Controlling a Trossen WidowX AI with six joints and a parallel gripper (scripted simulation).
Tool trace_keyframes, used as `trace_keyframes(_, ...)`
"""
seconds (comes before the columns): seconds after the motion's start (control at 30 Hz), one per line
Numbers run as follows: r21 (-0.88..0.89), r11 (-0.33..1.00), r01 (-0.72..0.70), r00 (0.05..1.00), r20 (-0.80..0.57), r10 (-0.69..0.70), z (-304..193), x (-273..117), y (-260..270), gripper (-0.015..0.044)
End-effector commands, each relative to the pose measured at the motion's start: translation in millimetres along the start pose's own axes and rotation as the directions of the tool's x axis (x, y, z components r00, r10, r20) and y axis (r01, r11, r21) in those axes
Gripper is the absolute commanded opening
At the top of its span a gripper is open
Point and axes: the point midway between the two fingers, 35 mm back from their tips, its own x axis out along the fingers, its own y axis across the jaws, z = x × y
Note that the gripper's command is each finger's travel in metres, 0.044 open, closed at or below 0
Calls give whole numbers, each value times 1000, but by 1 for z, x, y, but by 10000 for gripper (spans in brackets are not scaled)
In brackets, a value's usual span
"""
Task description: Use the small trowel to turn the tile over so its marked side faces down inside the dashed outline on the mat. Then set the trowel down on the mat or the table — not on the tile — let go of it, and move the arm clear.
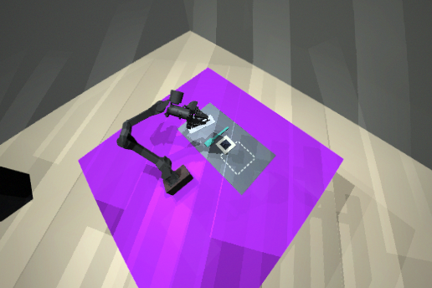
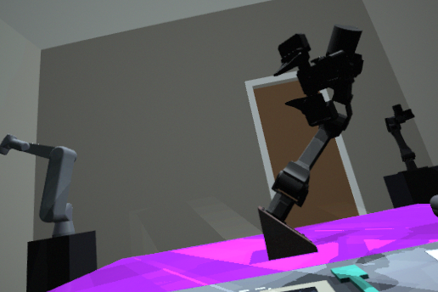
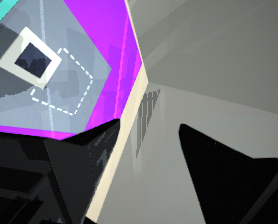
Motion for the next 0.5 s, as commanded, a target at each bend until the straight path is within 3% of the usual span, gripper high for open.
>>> trace_keyframes(0.0, 51, 995, -84, 996, 32, 83, 16, 3, 11, 270)
trace_keyframes(0.47, 259, 867, -426, 905, 114, 411, 71, 7, 59, 270)
